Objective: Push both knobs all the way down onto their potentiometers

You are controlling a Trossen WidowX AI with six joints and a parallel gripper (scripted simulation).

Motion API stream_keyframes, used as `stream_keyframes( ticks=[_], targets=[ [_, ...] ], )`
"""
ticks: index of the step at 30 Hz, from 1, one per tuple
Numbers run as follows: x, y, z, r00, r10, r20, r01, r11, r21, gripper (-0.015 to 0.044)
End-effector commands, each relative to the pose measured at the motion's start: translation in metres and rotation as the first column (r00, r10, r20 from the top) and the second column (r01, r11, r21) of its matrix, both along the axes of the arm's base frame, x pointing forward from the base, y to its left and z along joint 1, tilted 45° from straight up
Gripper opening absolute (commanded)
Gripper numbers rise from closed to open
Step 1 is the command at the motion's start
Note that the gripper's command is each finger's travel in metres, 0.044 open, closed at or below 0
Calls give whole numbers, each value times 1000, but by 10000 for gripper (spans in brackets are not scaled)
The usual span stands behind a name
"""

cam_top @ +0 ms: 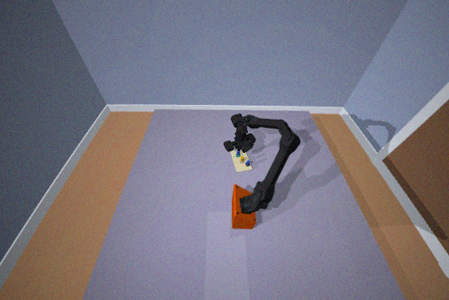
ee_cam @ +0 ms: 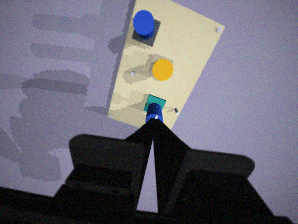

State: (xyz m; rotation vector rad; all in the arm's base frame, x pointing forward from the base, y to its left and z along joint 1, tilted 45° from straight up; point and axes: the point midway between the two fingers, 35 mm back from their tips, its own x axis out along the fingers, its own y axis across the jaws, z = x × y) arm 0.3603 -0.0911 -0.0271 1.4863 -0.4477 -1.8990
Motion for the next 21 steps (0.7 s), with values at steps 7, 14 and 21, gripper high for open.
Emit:
stream_keyframes(
  ticks=[7,14,21],
  targets=[
    [-1,-4,-2,1000,0,-2,0,1000,-3,0],
    [-1,-4,-3,1000,0,-2,0,1000,-3,0],
    [-1,-5,-4,1000,0,-3,0,1000,-3,0]
  ],
)
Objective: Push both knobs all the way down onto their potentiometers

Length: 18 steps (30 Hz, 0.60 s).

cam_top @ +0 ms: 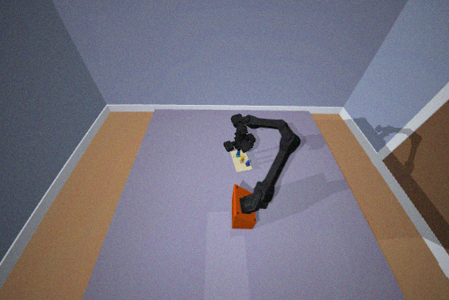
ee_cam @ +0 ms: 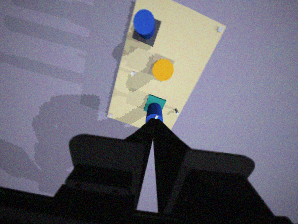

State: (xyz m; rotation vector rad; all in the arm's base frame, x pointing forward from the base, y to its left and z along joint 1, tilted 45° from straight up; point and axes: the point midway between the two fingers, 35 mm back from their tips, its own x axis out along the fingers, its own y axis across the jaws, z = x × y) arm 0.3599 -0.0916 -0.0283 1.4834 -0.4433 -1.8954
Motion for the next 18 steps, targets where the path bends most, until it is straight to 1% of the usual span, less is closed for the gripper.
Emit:
stream_keyframes(
  ticks=[1,18],
  targets=[
    [-1,-5,-3,1000,-5,-1,5,1000,-1,0],
    [-1,-7,-5,1000,-5,-1,5,1000,-2,0]
  ],
)
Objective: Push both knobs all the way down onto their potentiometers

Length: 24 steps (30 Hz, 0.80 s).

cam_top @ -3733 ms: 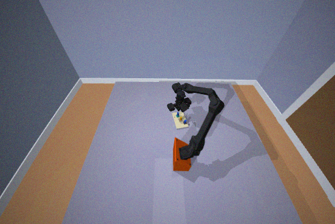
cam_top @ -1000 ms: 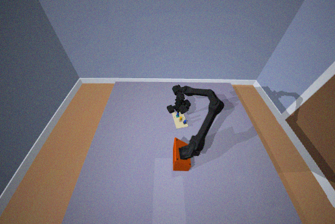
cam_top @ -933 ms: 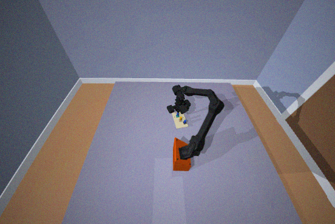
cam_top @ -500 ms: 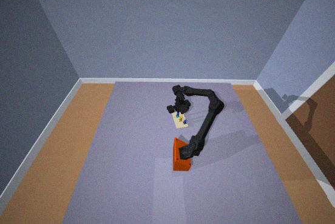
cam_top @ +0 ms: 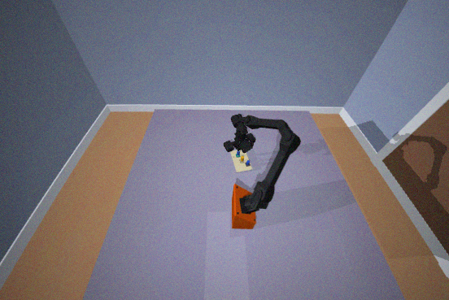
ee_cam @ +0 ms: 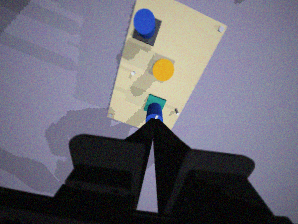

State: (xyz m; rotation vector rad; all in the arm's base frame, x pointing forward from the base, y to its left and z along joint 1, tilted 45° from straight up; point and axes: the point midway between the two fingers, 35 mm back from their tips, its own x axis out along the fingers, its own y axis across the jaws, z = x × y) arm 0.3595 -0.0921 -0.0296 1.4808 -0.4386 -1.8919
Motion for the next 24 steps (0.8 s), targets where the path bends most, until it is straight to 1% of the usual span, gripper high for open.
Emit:
stream_keyframes(
  ticks=[1,24],
  targets=[
    [0,-6,-4,1000,-11,1,11,1000,-1,0],
    [-1,-8,-6,1000,-11,1,11,1000,-1,0]
  ],
)
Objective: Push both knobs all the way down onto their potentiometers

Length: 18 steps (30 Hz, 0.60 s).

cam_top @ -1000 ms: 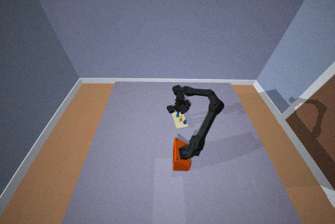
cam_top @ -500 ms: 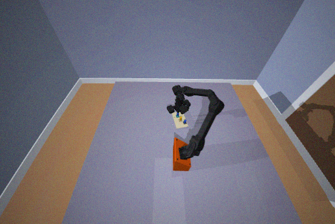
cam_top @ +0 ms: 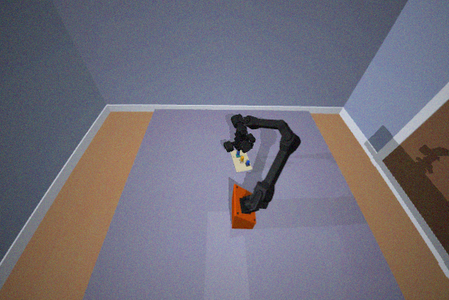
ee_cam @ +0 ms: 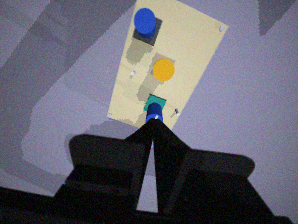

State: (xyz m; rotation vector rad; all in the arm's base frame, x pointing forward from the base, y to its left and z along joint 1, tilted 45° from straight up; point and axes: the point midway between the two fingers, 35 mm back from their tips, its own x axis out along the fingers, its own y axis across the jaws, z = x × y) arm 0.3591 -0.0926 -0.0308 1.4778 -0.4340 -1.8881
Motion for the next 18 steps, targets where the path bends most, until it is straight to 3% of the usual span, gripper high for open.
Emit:
stream_keyframes(
  ticks=[1,18],
  targets=[
    [-1,-8,-5,1000,-17,3,17,1000,0,0],
    [-1,-11,-8,1000,-17,3,17,1000,0,0]
  ],
)
